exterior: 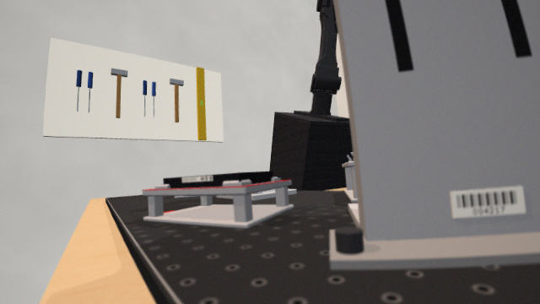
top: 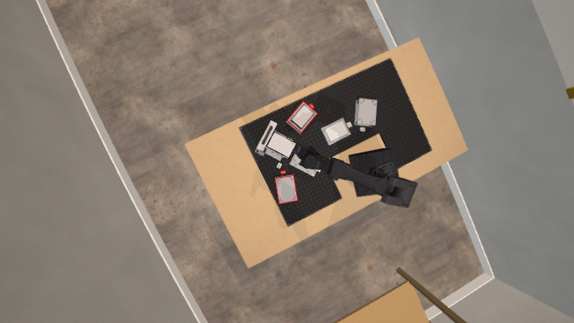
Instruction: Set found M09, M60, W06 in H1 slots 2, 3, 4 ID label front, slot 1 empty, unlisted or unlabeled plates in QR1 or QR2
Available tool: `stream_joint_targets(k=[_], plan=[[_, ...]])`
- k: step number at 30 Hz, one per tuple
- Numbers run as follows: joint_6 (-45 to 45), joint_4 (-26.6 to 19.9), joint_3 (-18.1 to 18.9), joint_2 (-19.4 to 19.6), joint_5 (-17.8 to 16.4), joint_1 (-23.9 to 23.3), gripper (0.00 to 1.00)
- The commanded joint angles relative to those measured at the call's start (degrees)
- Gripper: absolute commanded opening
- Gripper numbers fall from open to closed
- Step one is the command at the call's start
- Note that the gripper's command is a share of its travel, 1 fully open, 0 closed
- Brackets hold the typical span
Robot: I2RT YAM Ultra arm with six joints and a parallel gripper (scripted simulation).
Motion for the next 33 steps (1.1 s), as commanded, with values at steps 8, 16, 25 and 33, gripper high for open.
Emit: stream_joint_targets(k=[8,16,25,33], plan=[[-0.15,-0.06,1.64,0.85,-0.22,-0.35,0.00],[-0.21,-0.14,2.31,1.44,-0.34,-0.48,0.00],[-0.21,-0.14,2.31,1.44,-0.34,-0.48,0.00],[-0.21,-0.14,2.32,1.44,-0.34,-0.48,0.00]])
